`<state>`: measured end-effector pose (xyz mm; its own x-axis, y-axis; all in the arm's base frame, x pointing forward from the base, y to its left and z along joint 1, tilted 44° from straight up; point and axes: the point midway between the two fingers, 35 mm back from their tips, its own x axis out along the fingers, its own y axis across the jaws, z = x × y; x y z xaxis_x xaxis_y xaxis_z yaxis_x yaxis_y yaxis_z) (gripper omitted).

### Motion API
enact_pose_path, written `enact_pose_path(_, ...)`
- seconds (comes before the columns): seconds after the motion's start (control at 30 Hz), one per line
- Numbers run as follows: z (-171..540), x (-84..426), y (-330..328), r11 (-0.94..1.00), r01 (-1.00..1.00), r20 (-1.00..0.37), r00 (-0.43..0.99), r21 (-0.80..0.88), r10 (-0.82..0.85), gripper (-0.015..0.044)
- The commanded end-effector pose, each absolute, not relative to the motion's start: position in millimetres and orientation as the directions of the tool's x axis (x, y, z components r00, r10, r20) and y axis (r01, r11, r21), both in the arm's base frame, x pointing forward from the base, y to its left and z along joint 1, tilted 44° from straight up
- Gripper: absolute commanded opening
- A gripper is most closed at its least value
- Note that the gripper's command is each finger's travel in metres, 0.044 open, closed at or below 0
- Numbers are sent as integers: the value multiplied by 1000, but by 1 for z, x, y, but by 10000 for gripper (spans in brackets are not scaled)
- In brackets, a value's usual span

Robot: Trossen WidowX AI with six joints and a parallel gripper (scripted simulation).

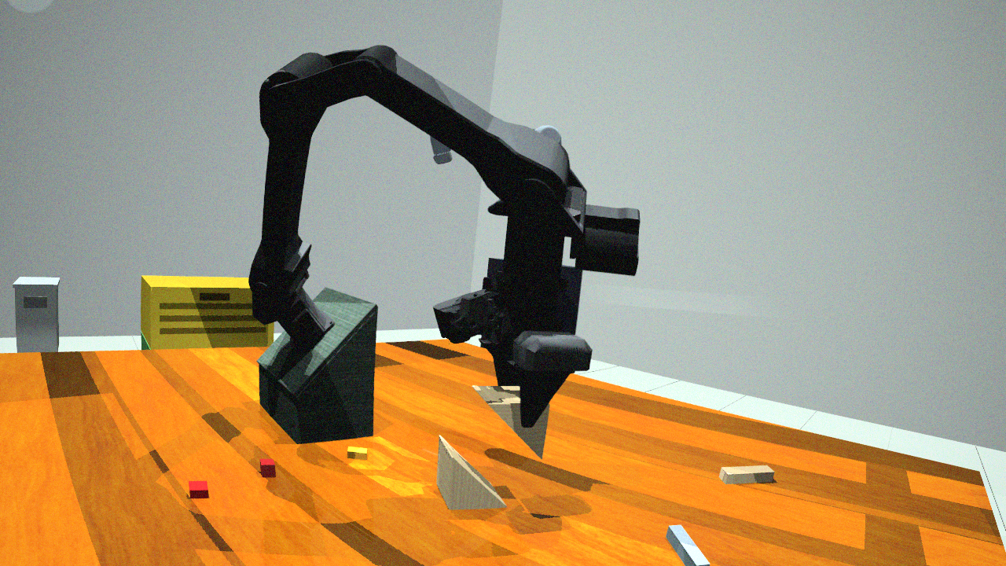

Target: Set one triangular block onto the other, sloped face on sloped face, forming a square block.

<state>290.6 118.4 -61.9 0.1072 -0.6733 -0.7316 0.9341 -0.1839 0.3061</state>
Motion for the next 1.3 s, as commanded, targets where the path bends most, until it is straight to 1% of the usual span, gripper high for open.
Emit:
enact_pose_path(0.0,-65,289,109,-177,935,-728,111,307,-677,0)
enact_pose_path(0.3,-76,287,80,-177,935,-727,111,307,-678,0)
enact_pose_path(1.27,-75,287,79,-172,934,-724,118,314,-680,0)
